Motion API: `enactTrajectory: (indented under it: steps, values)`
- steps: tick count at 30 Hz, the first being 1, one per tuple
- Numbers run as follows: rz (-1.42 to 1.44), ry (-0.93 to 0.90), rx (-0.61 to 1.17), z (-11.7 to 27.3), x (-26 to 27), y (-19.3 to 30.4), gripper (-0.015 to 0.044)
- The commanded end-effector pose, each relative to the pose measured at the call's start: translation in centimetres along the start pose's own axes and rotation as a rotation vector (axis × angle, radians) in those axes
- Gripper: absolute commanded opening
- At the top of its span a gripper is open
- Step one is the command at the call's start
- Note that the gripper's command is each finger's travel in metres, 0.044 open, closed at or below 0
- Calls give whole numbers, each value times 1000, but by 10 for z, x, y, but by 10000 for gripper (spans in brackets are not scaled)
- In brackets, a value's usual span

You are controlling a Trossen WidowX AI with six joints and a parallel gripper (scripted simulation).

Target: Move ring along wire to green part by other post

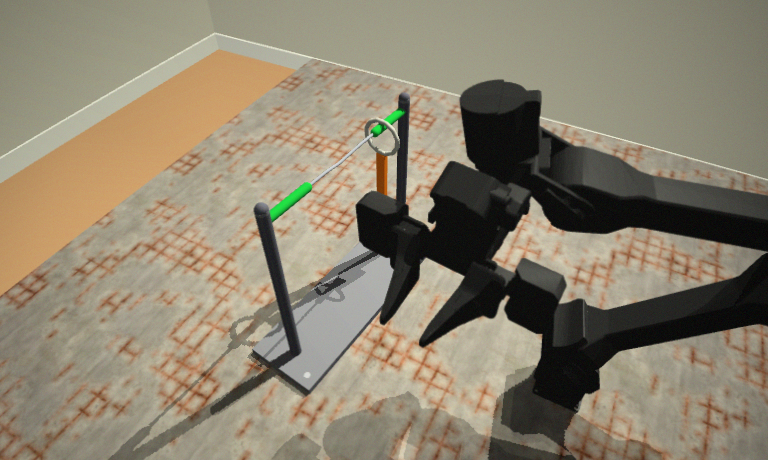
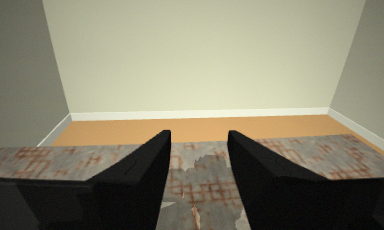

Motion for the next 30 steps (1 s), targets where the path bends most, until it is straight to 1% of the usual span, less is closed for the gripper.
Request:
enactTrajectory:
  steps: [1, 8, 15, 22, 30]
  values:
    - [-51, 135, 26, 15, -21, 25, 160]
    - [-142, 370, 60, 49, -50, 69, 160]
    - [-233, 607, 78, 89, -65, 113, 160]
    - [-321, 843, 81, 131, -67, 154, 160]
    - [-407, 1090, 70, 175, -55, 196, 160]
Point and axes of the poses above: the point midway between the two fingers, 35 mm back from their tips, its own z axis back along the fingers, its own x axis across the jaws, y = z × x, the point moved 2 cm from there along z, back along the fingers, and after that the axes turned 7 degrees about z, right-handed, at the moved point
